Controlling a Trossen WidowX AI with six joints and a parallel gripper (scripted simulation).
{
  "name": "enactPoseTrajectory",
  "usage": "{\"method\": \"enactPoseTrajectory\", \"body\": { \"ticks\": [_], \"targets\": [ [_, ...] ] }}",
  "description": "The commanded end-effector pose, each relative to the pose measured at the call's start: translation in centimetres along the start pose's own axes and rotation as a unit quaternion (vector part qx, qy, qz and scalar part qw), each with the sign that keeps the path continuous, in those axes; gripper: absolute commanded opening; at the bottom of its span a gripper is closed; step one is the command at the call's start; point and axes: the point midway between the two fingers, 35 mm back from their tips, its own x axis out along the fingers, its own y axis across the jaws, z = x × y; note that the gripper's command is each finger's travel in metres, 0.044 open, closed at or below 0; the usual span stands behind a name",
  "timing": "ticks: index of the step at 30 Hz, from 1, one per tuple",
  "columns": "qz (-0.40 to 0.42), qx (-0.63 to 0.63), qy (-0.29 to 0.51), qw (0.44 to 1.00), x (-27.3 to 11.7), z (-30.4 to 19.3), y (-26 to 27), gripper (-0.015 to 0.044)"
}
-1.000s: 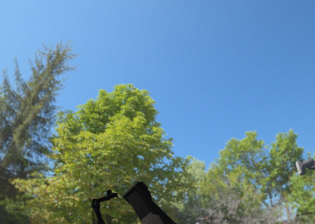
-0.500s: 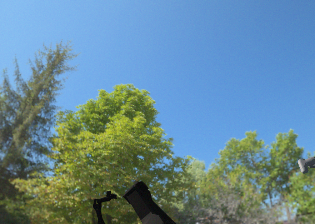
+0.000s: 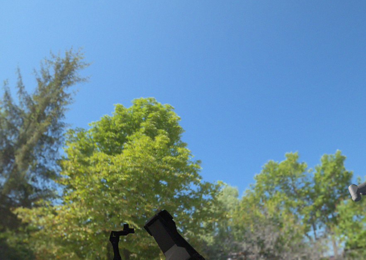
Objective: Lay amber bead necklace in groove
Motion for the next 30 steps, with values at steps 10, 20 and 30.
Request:
{"method": "enactPoseTrajectory", "body": {
  "ticks": [10,20,30],
  "targets": [
    [0.002,-0.015,-0.001,1.0,-1.6,-0.6,-0.1,0.0335],
    [0.002,-0.033,-0.001,0.999,-1.6,-1.2,-0.1,0.012],
    [-0.002,-0.031,-0.003,1.0,-1.4,-1.1,-0.3,0.012]
  ]
}}
